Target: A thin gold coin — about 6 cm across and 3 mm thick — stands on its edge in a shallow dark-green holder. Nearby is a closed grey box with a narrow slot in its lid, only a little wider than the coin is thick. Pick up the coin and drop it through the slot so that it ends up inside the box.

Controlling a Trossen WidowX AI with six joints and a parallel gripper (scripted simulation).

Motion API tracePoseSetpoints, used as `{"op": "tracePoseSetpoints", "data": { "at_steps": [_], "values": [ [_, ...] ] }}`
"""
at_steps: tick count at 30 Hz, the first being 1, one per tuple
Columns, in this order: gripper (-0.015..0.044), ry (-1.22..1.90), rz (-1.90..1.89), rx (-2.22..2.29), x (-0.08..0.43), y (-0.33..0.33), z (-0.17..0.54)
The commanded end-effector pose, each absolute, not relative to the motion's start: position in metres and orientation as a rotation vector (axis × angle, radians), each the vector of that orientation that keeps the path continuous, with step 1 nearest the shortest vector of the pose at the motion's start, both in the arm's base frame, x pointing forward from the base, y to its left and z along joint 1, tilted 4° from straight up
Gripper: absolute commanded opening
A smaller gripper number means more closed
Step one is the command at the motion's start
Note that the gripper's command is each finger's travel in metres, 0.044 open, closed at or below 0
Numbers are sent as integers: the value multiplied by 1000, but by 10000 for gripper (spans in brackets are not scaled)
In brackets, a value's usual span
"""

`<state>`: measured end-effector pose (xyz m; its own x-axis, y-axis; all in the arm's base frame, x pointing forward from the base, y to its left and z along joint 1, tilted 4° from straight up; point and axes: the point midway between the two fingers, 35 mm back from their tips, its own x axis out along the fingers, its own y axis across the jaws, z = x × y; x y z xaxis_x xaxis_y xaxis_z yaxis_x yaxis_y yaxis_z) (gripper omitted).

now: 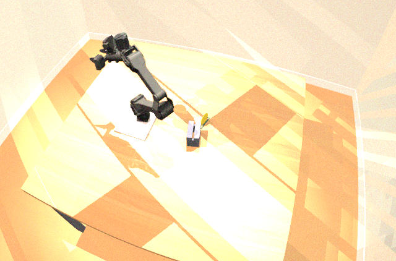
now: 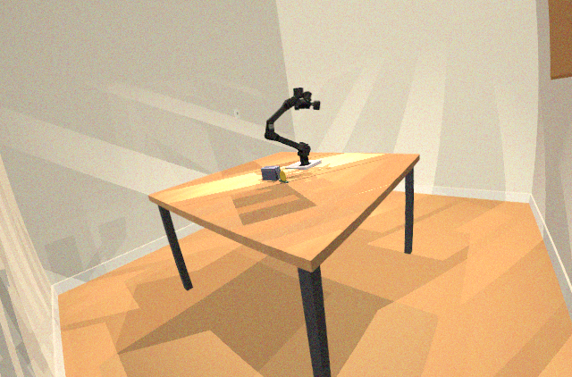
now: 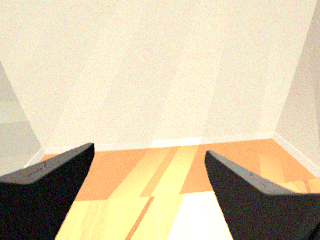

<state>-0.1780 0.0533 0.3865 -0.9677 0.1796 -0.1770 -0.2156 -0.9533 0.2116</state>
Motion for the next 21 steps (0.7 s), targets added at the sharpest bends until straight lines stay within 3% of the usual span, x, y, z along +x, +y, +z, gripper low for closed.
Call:
{"op": "tracePoseSetpoints", "data": {
  "at_steps": [1,9,21],
  "values": [
    [374,339,2902,-235,-178,56,386],
    [164,288,2460,-425,-157,157,360],
    [161,404,1788,-726,-17,269,307]
  ]
}}
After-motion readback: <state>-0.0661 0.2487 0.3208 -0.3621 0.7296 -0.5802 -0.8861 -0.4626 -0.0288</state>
